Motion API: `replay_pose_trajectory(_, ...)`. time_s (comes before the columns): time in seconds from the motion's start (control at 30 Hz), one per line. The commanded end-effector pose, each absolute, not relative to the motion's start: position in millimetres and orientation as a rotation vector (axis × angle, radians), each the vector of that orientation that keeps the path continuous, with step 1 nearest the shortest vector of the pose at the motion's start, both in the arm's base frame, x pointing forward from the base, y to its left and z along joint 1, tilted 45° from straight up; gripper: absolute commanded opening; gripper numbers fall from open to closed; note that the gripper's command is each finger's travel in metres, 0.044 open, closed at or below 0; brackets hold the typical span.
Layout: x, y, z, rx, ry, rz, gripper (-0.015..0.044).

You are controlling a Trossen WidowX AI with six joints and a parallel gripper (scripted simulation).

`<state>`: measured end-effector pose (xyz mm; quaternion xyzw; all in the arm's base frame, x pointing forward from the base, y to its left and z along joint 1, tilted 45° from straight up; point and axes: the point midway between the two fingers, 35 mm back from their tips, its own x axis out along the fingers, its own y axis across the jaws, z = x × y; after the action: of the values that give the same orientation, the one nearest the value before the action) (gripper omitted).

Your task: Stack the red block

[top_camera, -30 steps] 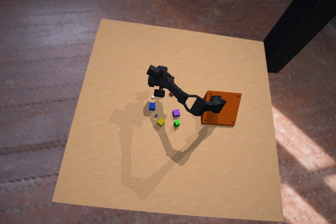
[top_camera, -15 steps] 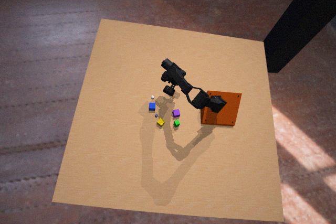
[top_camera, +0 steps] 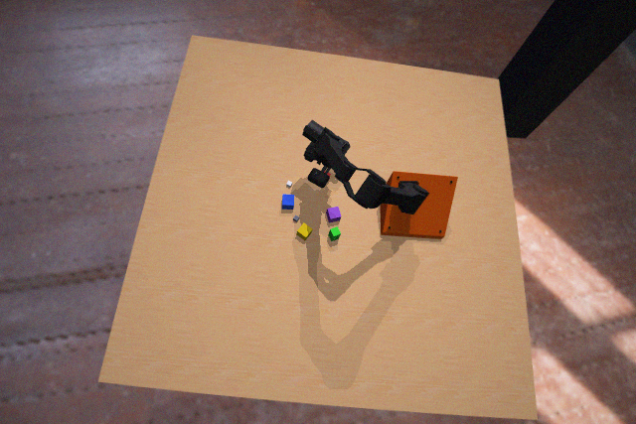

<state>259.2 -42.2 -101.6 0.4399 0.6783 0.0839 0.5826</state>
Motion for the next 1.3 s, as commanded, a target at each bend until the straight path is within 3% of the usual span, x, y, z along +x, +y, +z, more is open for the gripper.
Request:
replay_pose_trajectory(0.0,259,-39,-105,1.034,1.585,0.194,0.044)
replay_pose_trajectory(1.1,261,-17,-126,1.035,1.585,0.196,0.044)
replay_pose_trajectory(1.27,261,-17,-126,1.035,1.585,0.196,0.0309)
